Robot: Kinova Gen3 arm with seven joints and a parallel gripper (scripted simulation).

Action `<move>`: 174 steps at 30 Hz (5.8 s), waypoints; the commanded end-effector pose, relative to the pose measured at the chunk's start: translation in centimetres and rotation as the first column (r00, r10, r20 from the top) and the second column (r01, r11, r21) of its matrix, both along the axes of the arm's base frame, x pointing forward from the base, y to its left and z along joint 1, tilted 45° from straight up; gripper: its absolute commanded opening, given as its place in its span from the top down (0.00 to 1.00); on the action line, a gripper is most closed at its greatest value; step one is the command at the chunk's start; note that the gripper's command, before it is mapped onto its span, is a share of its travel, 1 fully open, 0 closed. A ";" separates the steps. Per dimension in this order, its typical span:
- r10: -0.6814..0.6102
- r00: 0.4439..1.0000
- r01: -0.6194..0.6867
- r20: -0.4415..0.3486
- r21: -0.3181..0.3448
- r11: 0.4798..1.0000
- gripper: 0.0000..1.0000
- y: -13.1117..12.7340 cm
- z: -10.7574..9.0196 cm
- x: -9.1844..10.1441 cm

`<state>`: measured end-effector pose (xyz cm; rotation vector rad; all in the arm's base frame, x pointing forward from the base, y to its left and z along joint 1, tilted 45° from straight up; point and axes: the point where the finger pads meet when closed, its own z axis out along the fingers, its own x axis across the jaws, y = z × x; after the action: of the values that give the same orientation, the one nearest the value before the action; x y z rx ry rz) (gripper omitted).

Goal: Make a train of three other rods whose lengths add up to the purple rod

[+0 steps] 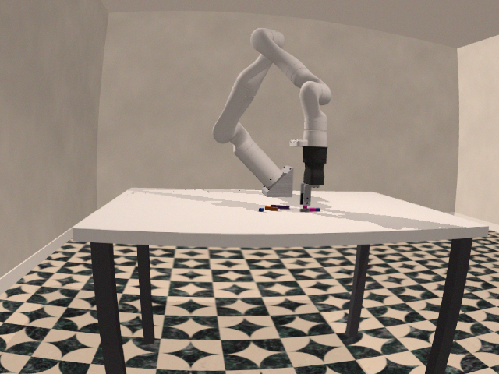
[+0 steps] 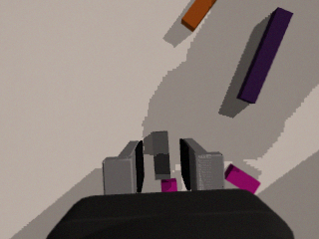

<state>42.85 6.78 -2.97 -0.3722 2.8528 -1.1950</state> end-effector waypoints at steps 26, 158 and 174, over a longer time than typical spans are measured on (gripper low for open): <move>0.007 1.000 -0.007 -0.005 0.001 1.000 0.46 0.2 -0.3 -0.2; 0.007 1.000 -0.007 -0.005 0.001 1.000 0.46 -1.0 -1.5 0.0; 0.007 1.000 -0.007 -0.005 0.001 1.000 0.76 -1.0 -1.5 0.0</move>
<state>43.10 5.87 -4.21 -0.3801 2.8491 -1.1945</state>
